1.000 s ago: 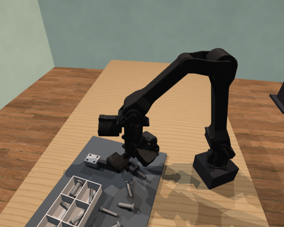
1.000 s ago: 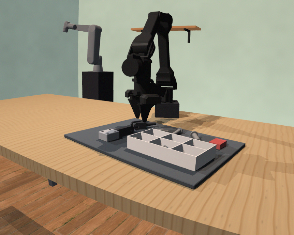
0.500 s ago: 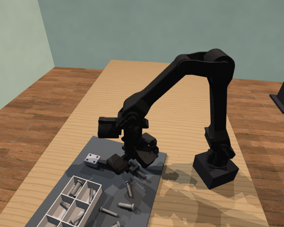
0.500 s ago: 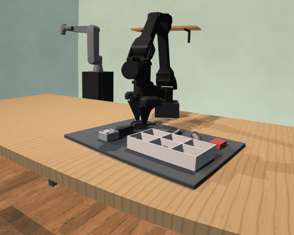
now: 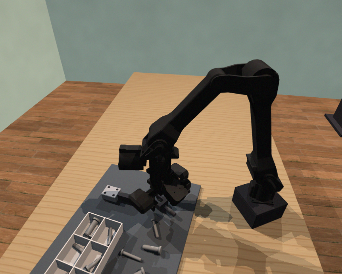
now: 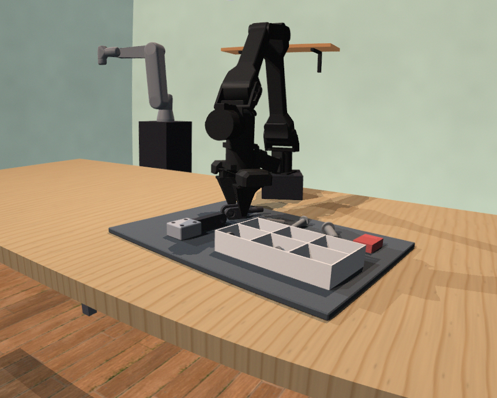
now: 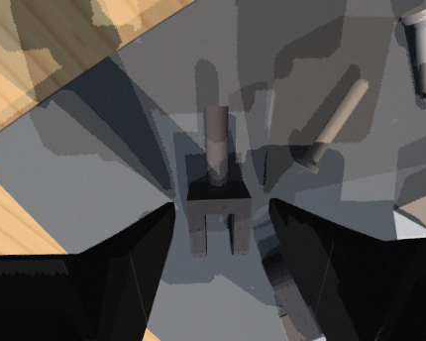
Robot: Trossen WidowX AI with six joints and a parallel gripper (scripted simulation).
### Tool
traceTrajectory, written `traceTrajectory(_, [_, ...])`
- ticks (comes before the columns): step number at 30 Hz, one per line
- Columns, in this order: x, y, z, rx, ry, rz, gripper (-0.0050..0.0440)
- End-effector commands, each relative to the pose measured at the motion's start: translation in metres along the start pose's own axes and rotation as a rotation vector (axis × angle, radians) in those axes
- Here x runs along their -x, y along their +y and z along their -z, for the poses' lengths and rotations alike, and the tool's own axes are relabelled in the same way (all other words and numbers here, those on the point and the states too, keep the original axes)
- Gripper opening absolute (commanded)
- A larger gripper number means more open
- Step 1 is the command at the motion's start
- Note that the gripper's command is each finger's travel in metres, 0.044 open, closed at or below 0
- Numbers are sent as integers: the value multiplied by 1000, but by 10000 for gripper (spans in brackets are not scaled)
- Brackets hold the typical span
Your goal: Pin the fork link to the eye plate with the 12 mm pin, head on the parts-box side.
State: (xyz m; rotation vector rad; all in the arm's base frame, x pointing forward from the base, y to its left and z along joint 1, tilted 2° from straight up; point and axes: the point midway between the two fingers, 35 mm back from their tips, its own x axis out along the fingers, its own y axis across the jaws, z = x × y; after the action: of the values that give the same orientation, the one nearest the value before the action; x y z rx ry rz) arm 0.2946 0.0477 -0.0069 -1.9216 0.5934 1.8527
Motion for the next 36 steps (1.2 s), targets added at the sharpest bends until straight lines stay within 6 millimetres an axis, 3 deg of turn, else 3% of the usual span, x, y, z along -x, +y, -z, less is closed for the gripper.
traceTrajectory(1, [-4,2,-2,-4,-9,-11,290])
traceTrajectory(11, [-4,2,-2,-4,-9,-11,290])
traceTrajectory(14, [-3,2,-2,0,-7,-7,218])
traceTrajectory(19, [-3,2,-2,0,-7,-7,185])
traceTrajectory(29, [-3,2,-2,0,-7,-7,126])
traceTrajectory(36, [-3,-2,-4,-3,-9,-10,126])
